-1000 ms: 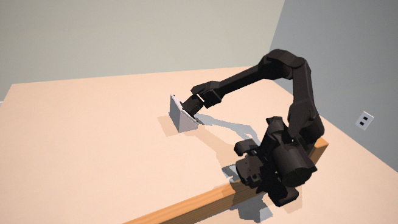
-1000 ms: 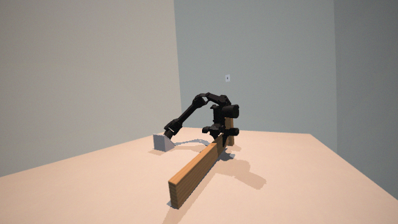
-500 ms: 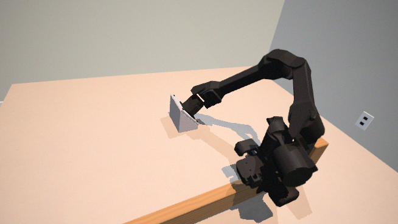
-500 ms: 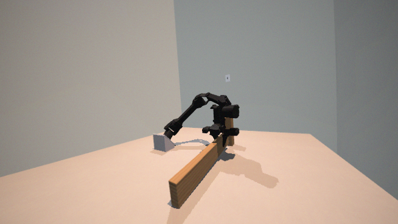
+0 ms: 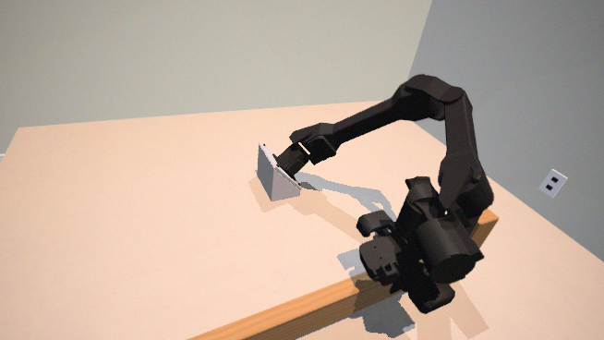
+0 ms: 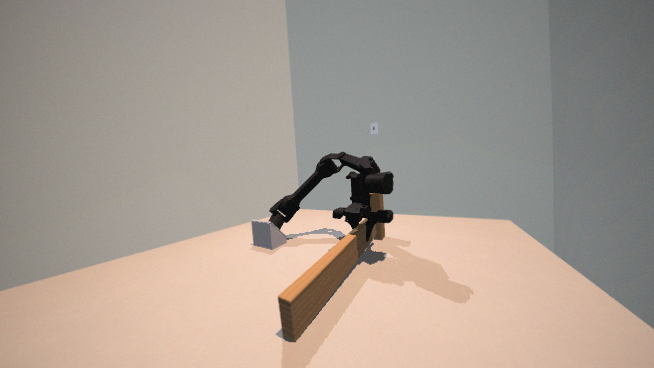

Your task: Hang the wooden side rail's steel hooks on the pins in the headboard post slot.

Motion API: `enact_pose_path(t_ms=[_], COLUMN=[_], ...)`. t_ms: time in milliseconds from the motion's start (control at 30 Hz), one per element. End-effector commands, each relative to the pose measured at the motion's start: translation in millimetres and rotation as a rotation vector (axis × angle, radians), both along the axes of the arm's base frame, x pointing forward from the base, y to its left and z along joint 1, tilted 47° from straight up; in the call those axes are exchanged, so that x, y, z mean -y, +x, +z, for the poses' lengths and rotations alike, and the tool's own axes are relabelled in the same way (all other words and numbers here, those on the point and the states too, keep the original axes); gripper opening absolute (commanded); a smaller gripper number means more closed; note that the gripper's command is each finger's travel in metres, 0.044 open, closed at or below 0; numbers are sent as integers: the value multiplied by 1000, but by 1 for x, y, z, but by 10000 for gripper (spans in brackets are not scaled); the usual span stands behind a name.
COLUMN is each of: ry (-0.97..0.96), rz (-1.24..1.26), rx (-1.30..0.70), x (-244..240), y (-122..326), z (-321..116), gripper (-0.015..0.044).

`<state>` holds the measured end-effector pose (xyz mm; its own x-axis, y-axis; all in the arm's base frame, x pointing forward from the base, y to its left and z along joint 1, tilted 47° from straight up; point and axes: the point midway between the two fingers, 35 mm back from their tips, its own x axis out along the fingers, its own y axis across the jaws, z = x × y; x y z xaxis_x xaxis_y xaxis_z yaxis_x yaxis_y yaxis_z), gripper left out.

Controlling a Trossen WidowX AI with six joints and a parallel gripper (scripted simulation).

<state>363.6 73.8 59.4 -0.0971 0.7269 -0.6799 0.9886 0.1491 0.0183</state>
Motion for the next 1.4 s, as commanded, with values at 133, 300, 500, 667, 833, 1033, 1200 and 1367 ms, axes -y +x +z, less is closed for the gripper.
enact_pose_path(t_ms=[133, 300, 500, 667, 833, 1033, 1200, 1367], ry=[-4, -4, -4, -4, -4, -4, -4, -4], rz=[-11, -11, -11, -11, -11, -11, -11, -11], rx=[5, 5, 5, 5, 5, 5, 5, 5], x=[3, 2, 1, 1, 1, 1, 1, 0], y=[1, 1, 1, 1, 1, 2, 2, 2], z=[2, 3, 3, 3, 4, 5, 5, 6], gripper=[0, 0, 0, 0, 0, 0, 0, 0])
